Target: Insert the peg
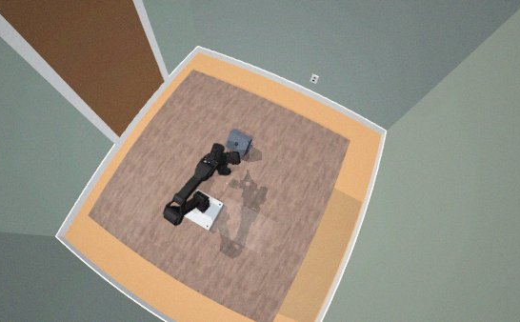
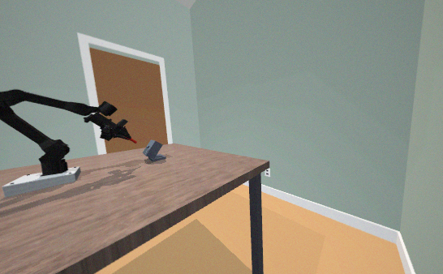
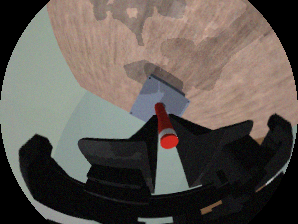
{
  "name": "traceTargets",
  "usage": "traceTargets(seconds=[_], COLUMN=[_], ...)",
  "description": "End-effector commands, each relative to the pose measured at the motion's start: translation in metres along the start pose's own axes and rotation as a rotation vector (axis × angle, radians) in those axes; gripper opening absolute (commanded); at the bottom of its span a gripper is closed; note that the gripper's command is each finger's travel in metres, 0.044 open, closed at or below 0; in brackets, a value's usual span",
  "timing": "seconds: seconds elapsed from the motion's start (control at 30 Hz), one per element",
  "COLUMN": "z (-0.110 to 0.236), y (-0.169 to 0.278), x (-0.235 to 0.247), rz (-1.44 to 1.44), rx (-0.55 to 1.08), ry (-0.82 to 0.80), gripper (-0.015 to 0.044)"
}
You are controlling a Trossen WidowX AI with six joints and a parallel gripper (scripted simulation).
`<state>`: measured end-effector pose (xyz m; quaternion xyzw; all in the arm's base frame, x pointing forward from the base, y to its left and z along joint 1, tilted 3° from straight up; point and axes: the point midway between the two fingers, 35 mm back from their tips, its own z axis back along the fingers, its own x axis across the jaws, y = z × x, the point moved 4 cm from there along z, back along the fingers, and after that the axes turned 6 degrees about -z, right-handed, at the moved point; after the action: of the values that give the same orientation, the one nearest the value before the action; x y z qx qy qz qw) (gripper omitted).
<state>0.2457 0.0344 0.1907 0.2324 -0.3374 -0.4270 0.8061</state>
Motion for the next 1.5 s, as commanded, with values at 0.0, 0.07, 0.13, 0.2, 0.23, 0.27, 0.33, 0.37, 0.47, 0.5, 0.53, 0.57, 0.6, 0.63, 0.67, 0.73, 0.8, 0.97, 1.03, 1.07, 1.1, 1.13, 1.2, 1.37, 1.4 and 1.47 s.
traceTargets(seconds=[0.0,0.07,0.13,0.2,0.23,0.27,0.33,0.37,0.47,0.5,0.53,0.57,0.6,0.63,0.67,0.73,0.8,0.97,1.03,1.07,1.1,1.13,1.2,1.37,1.4,1.47], z=[0.002,0.001,0.0,-0.002,-0.004,-0.005,-0.008,-0.009,-0.013,-0.015,-0.016,-0.017,-0.019,-0.02,-0.021,-0.023,-0.026,-0.032,-0.034,-0.036,-0.037,-0.038,-0.04,-0.043,-0.044,-0.045], y=[0.0,0.0,0.001,0.002,0.002,0.003,0.003,0.004,0.005,0.005,0.005,0.006,0.006,0.006,0.007,0.007,0.008,0.008,0.009,0.009,0.009,0.009,0.009,0.009,0.009,0.009], x=[-0.003,-0.003,-0.004,-0.004,-0.004,-0.005,-0.005,-0.005,-0.006,-0.007,-0.007,-0.007,-0.007,-0.008,-0.008,-0.009,-0.009,-0.011,-0.012,-0.012,-0.013,-0.013,-0.014,-0.015,-0.016,-0.016], rz=[-0.013,-0.013,-0.014,-0.016,-0.017,-0.018,-0.021,-0.022,-0.025,-0.026,-0.027,-0.029,-0.03,-0.031,-0.032,-0.034,-0.036,-0.042,-0.044,-0.045,-0.047,-0.048,-0.05,-0.053,-0.054,-0.051], rx=[0.027,0.029,0.032,0.037,0.04,0.043,0.048,0.051,0.06,0.062,0.065,0.068,0.071,0.073,0.076,0.082,0.087,0.101,0.106,0.109,0.112,0.114,0.12,0.128,0.129,0.133], ry=[-0.007,-0.007,-0.007,-0.008,-0.008,-0.008,-0.008,-0.009,-0.009,-0.009,-0.009,-0.009,-0.01,-0.01,-0.01,-0.01,-0.01,-0.01,-0.01,-0.01,-0.01,-0.01,-0.01,-0.01,-0.01,-0.011], gripper=[0.0,0.0,0.0,0.0,0.0,0.0,0.0,0.0,0.0,0.0,0.0,0.0,0.0,0.0,0.0,0.0,0.0,0.0,0.0,0.0,0.0,0.0,0.0,0.0,0.0,0.0])
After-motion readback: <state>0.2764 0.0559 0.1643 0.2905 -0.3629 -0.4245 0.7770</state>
